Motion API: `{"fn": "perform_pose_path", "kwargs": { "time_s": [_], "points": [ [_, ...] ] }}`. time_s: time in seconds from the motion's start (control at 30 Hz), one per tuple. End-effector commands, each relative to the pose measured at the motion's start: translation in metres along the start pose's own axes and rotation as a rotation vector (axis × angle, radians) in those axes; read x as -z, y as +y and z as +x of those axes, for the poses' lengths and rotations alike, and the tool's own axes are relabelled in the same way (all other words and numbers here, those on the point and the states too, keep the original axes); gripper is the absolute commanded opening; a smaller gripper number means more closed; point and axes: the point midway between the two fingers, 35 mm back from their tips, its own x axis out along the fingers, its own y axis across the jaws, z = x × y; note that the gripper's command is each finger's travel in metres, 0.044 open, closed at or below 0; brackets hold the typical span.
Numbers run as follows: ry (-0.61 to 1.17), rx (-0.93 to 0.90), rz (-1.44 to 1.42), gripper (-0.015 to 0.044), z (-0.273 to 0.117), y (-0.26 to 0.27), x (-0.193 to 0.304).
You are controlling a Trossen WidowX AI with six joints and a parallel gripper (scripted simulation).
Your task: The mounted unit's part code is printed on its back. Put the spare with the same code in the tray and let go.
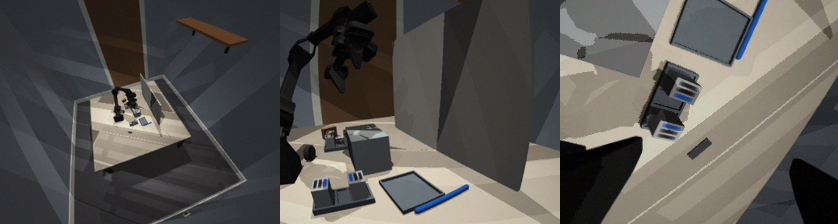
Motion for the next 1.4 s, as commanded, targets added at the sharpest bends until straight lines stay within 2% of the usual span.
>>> {"fn": "perform_pose_path", "kwargs": {
  "time_s": [0.0, 0.3, 0.97, 1.07, 1.23, 1.37],
  "points": [
    [-0.073, -0.142, 0.106, 0.044, -0.002, 0.009, -0.046],
    [-0.125, -0.533, 0.421, 0.044, -0.009, 0.042, -0.146],
    [-0.125, -0.541, 0.427, 0.044, -0.009, 0.043, -0.148],
    [-0.08, -0.538, 0.56, 0.044, 0.005, 0.029, -0.128],
    [0.075, -0.531, 1.01, 0.044, 0.049, -0.002, -0.053],
    [0.214, -0.526, 1.382, 0.044, 0.083, -0.007, 0.012]
  ]
}}
